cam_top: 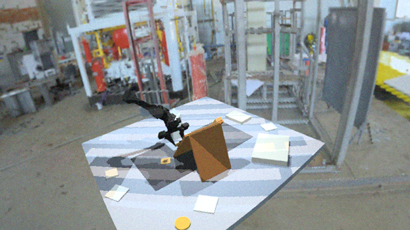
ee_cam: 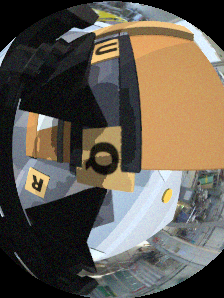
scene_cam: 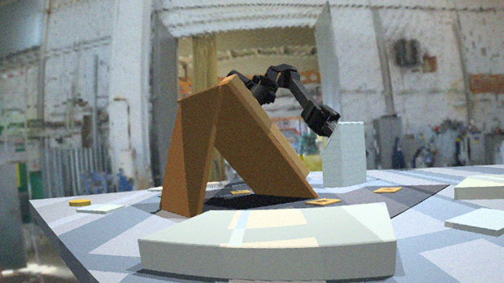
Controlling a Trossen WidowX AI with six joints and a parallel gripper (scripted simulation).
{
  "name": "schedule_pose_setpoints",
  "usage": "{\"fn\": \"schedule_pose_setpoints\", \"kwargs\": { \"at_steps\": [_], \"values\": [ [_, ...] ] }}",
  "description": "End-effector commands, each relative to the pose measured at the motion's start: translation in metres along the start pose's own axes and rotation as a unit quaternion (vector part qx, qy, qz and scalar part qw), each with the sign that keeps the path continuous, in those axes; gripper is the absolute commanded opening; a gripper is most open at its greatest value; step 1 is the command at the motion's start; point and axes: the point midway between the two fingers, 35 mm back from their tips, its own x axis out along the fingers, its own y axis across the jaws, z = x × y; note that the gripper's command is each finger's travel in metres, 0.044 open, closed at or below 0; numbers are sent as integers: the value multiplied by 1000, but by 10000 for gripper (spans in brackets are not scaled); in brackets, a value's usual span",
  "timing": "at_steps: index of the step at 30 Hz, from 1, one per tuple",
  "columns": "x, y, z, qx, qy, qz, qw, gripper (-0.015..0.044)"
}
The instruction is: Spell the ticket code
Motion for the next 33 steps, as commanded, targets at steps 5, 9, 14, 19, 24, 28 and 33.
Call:
{"fn": "schedule_pose_setpoints", "kwargs": {
  "at_steps": [5,9,14,19,24,28,33],
  "values": [
    [0,6,-2,0,3,1,1000,0],
    [0,8,-2,0,3,1,1000,0],
    [0,8,-2,0,3,1,1000,0],
    [0,9,-1,0,3,1,1000,0],
    [0,12,-1,0,3,1,1000,0],
    [0,15,0,0,3,1,1000,0],
    [0,19,-1,0,3,1,1000,0]
  ]
}}
